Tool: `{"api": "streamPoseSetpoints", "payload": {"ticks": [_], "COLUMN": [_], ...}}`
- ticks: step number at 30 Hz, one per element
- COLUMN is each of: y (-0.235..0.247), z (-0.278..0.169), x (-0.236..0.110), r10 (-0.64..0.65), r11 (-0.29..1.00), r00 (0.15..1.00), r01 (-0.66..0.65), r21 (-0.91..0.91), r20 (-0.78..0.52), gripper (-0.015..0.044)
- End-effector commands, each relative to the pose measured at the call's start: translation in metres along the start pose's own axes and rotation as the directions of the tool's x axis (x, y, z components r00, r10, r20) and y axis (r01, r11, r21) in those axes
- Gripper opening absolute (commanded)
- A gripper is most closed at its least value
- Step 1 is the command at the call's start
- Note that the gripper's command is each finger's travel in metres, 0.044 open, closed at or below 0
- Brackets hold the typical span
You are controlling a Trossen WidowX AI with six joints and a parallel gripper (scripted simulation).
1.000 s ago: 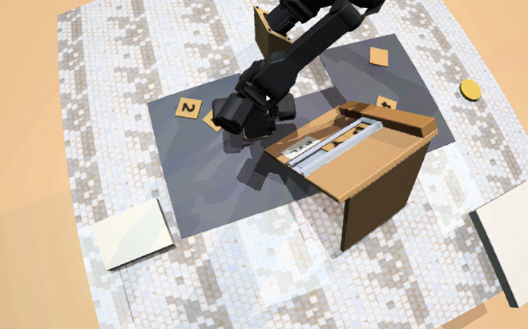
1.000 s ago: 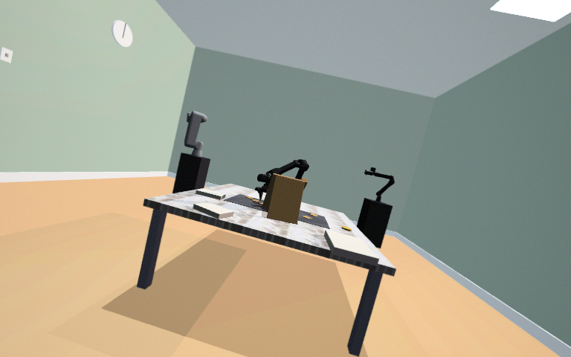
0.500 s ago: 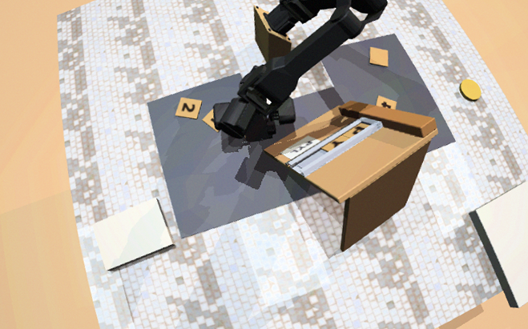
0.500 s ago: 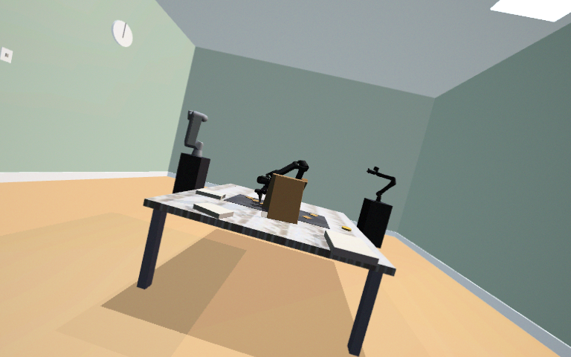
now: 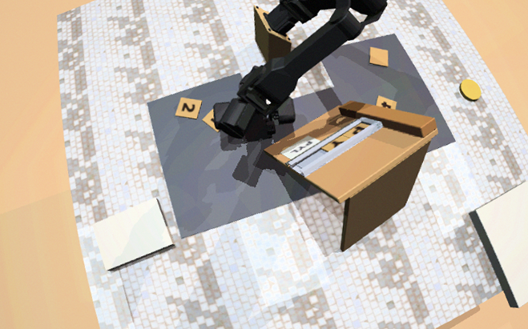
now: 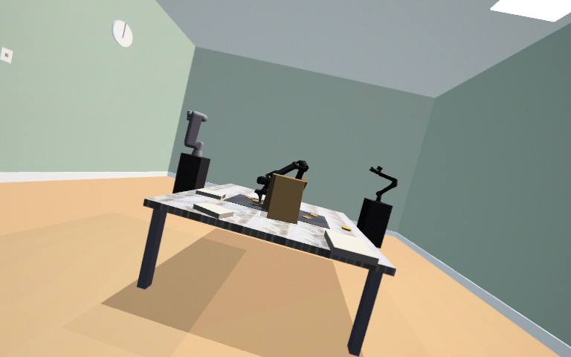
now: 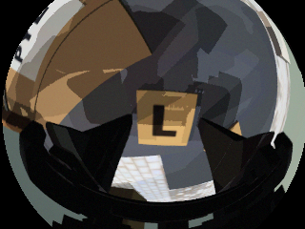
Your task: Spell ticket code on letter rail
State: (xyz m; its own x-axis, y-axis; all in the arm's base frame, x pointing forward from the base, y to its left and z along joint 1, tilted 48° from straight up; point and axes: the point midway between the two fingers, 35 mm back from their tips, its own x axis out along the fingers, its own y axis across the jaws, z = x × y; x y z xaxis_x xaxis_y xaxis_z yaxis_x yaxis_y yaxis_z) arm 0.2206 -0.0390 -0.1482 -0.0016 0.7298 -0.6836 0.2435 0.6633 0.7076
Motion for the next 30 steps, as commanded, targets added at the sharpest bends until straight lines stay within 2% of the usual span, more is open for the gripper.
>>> {"api": "streamPoseSetpoints", "payload": {"ticks": [1, 27, 30], "y": [0.0007, 0.0008, 0.0008], "z": [-0.0008, -0.0007, -0.0007], "x": [0.0011, 0.0016, 0.0016], "r10": [0.006, 0.006, 0.006], "r11": [1.0, 1.0, 1.0], "r00": [1.0, 1.0, 1.0], "r01": [-0.006, -0.006, -0.006], "r21": [0.007, 0.007, 0.007], "r20": [0.001, 0.001, 0.001], "gripper": [0.034, 0.034, 0.032]}}
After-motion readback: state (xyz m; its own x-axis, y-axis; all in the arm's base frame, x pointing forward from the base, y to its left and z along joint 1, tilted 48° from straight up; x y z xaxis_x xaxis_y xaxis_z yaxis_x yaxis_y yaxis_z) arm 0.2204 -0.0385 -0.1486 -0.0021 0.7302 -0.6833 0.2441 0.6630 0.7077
